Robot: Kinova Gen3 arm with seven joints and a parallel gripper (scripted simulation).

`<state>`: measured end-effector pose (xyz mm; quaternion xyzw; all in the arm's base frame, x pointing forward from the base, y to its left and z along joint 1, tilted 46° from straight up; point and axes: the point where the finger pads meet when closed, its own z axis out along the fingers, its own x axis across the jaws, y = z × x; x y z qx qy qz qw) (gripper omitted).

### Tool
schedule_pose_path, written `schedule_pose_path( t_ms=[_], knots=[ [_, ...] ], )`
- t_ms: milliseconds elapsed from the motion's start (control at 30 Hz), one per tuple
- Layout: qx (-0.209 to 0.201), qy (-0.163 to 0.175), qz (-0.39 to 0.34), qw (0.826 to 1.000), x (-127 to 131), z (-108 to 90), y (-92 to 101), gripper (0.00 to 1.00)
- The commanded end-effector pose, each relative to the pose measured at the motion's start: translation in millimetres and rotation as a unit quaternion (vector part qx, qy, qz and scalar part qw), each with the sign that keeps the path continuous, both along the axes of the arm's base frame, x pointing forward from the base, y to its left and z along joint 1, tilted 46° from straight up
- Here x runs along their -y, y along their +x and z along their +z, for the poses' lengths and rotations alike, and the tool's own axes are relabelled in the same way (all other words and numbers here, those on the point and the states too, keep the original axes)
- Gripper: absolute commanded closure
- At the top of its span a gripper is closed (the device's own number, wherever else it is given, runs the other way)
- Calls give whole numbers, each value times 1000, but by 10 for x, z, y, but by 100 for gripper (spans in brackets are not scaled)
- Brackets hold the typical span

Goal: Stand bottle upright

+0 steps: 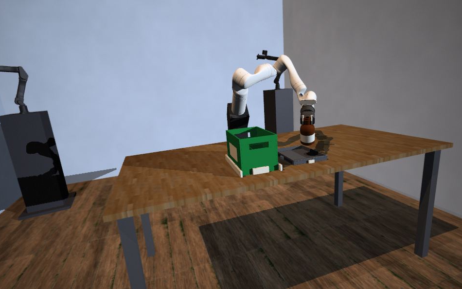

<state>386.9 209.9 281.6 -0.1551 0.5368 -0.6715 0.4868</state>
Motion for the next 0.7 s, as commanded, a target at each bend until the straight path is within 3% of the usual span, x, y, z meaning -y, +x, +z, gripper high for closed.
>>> schedule_pose_path(
  t_ms=[0,667],
  knots=[
    [0,0,0,1000,2,7,-6,100],
    [0,0,0,1000,38,9,-11,100]
  ],
)
